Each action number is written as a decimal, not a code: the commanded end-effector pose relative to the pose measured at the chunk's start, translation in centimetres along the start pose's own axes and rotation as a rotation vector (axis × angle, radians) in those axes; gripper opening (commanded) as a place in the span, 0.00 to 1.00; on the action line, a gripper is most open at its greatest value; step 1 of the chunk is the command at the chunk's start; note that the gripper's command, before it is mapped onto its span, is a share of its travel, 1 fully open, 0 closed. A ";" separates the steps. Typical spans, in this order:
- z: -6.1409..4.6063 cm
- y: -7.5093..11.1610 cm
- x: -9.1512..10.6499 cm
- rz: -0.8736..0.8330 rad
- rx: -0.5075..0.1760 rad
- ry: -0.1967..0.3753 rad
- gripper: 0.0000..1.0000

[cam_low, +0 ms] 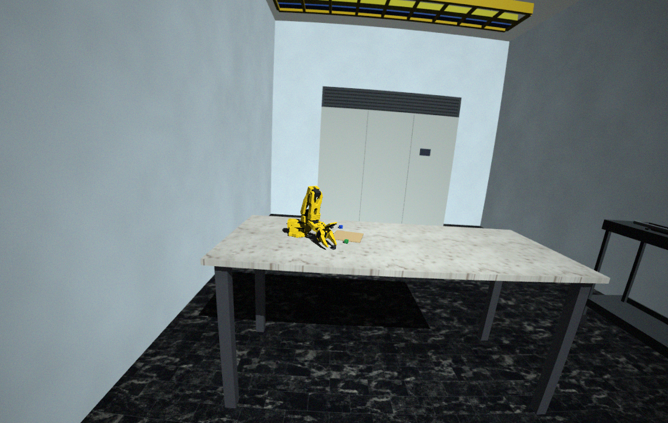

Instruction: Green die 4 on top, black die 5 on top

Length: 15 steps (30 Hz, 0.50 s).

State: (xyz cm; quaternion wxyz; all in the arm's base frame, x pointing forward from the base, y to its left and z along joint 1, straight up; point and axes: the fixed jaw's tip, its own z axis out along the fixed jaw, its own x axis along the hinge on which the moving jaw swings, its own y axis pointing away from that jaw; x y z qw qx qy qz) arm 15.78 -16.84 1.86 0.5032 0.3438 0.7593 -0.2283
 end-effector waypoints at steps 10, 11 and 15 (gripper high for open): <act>-1.0 0.2 -3.8 -0.011 -0.006 -0.031 0.27; -1.2 0.2 -4.0 -0.011 -0.006 -0.031 0.27; -1.7 0.2 -4.5 -0.011 -0.006 -0.031 0.27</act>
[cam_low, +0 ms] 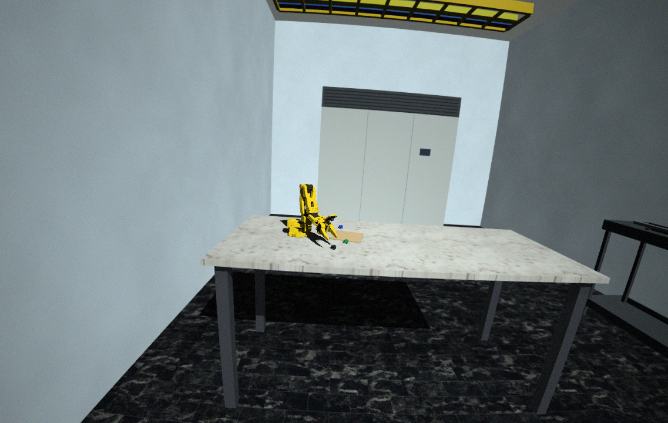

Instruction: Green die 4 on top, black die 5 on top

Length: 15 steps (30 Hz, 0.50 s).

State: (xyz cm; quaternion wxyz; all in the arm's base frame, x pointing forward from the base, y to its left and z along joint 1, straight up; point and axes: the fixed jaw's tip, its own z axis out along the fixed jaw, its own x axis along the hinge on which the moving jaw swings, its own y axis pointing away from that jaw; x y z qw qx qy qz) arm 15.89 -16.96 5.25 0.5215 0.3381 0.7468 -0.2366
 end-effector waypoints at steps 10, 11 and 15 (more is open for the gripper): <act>-0.6 0.2 -1.5 -0.011 -0.006 0.018 0.27; -0.6 0.2 -1.5 -0.011 -0.006 0.018 0.27; -0.6 0.2 -1.5 -0.011 -0.006 0.018 0.27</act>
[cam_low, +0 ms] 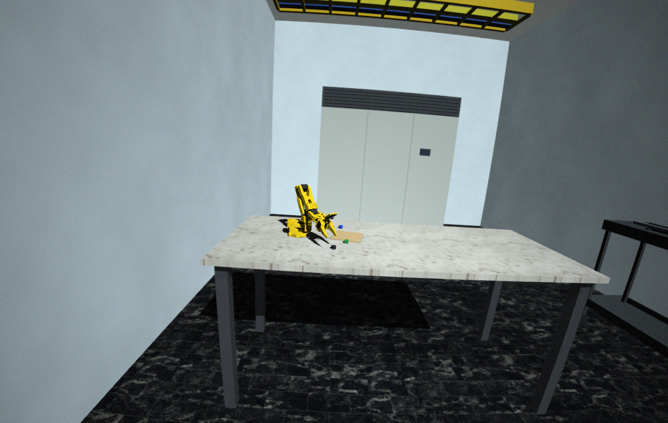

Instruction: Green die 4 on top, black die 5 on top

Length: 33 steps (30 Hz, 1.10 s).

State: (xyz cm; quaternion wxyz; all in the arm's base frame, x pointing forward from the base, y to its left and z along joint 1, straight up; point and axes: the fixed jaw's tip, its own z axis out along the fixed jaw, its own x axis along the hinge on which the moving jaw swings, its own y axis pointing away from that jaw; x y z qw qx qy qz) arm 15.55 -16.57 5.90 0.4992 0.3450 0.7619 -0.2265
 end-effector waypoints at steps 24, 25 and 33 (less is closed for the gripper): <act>-1.2 0.2 -5.4 -0.010 -0.005 -0.260 0.26; -1.5 0.2 -6.0 -0.010 -0.005 -0.291 0.26; -3.1 0.1 -9.1 -0.009 -0.004 -0.460 0.26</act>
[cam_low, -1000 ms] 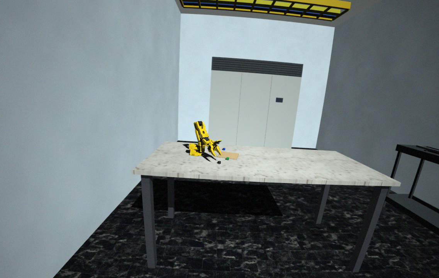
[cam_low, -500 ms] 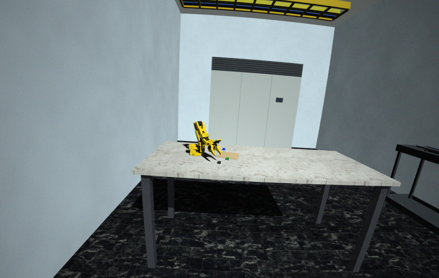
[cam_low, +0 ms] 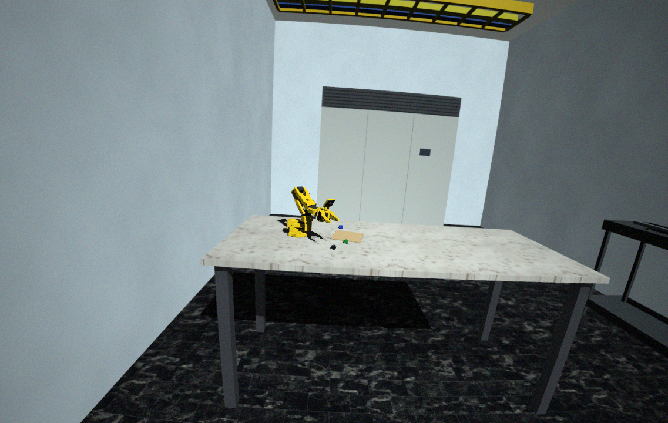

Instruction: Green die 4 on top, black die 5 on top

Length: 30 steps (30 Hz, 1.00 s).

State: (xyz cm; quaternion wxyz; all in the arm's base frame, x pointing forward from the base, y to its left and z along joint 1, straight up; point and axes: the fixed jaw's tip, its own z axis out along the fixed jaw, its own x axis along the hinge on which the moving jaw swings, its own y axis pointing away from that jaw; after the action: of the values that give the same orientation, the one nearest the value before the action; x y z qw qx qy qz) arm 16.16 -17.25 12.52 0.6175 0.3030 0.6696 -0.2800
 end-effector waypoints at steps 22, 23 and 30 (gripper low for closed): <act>-0.6 0.2 -4.6 -0.007 -0.007 -0.182 0.25; -0.5 0.2 -4.6 -0.006 -0.007 -0.174 0.25; 0.1 0.2 -4.6 -0.004 -0.010 -0.116 0.25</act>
State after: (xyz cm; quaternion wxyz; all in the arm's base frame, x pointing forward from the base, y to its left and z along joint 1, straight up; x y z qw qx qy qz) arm 16.16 -17.14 15.86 0.6509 0.2876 0.6381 -0.2940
